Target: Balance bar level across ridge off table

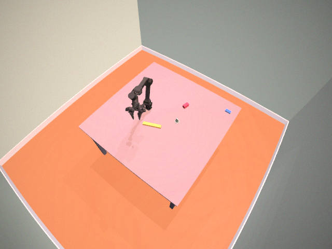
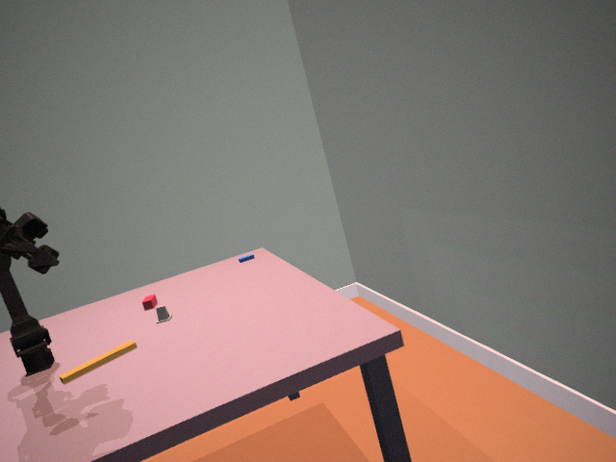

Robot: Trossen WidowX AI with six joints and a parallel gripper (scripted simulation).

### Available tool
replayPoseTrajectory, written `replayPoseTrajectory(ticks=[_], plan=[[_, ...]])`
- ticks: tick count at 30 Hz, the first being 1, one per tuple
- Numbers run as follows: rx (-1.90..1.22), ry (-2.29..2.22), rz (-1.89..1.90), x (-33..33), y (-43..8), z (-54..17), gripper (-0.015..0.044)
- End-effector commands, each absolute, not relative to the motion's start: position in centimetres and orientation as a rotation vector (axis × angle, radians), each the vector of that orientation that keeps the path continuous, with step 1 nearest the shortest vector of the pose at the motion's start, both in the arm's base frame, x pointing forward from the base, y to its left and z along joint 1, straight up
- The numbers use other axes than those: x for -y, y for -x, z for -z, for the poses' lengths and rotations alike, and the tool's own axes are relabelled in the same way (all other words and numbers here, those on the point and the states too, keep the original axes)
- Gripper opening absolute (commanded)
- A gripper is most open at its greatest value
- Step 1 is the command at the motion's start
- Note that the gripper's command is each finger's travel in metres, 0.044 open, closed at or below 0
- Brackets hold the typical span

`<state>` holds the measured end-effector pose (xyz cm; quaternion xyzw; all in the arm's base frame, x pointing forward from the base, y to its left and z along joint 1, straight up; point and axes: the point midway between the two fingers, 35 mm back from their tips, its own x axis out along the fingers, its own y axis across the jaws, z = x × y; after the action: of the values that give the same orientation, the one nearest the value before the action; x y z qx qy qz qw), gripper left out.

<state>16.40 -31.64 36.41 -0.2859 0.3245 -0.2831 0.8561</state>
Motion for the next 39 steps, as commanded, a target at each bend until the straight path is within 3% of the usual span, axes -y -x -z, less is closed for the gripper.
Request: replayPoseTrajectory(ticks=[1,21,26,39], plan=[[-0.791,0.538,0.507,31.0,-17.4,-32.1,0.0315],[-1.4,0.346,-0.126,19.9,-16.8,-14.0,0.0315],[-1.531,0.335,-0.296,16.9,-15.1,-11.7,0.0315],[-1.535,0.334,-0.303,16.9,-15.2,-8.9,0.0315]])
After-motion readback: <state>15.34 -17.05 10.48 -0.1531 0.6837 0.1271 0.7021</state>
